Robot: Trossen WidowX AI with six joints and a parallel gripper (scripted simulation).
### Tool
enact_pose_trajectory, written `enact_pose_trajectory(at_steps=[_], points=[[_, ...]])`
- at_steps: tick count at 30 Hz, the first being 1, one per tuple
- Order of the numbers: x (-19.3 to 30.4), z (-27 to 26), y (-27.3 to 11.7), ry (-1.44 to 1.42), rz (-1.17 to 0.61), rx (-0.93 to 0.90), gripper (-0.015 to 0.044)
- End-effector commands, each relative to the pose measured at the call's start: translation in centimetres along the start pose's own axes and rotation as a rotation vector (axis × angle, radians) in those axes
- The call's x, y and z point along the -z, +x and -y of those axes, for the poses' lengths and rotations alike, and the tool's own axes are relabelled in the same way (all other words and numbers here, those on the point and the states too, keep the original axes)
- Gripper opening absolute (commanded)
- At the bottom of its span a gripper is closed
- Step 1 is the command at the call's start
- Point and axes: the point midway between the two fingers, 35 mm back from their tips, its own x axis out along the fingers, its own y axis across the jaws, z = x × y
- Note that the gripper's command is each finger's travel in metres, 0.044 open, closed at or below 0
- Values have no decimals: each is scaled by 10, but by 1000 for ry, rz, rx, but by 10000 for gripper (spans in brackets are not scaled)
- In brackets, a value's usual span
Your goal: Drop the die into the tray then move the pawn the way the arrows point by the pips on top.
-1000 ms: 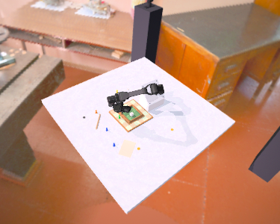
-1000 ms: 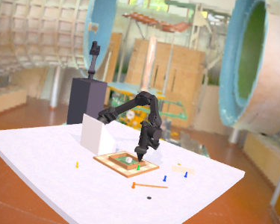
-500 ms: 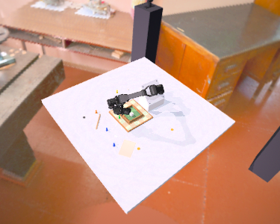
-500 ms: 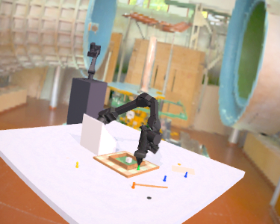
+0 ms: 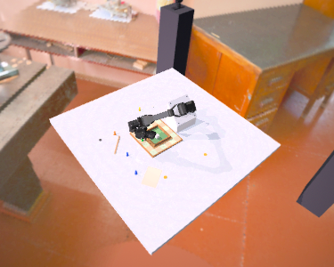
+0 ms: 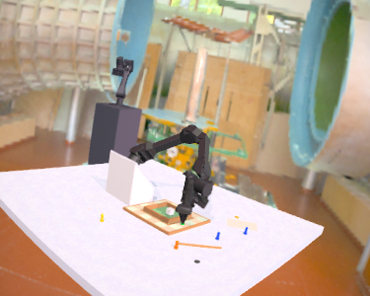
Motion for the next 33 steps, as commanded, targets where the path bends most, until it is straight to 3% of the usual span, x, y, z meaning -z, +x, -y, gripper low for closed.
enact_pose_trajectory(at_steps=[1,6,16,20,33], points=[[3,1,5,12,-1,-6,200],[3,1,5,12,-1,-6,69],[3,1,5,12,-1,-6,2],[1,3,-5,12,-2,-4,0],[1,8,-103,12,-5,1,0]])
